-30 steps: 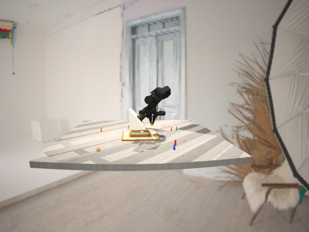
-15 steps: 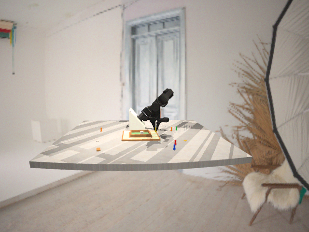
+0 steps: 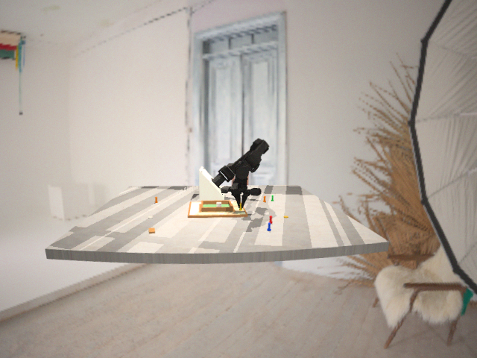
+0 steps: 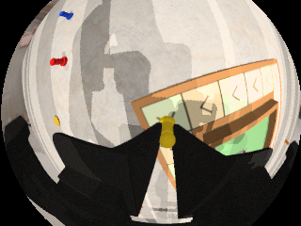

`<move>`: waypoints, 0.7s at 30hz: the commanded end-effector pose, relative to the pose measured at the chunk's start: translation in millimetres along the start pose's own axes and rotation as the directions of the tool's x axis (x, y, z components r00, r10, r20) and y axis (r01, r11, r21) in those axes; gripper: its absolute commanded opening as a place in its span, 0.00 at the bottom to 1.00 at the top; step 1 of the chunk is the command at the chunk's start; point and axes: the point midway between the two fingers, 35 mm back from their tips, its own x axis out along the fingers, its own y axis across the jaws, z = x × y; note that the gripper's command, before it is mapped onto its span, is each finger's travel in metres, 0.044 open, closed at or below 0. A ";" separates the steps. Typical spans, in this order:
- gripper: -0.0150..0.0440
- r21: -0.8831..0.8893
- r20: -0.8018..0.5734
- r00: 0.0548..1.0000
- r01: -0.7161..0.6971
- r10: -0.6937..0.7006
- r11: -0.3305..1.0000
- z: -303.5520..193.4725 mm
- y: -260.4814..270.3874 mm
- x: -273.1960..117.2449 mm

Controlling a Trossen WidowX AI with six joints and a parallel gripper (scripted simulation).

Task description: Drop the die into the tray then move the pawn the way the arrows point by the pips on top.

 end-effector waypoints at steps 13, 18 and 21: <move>0.48 0.000 0.000 1.000 -0.001 0.001 1.000 -0.1 0.0 11.0; 0.70 0.001 -0.001 1.000 0.000 0.000 1.000 0.2 0.0 8.3; 0.83 0.006 -0.005 1.000 0.002 -0.002 1.000 1.1 -0.5 -27.1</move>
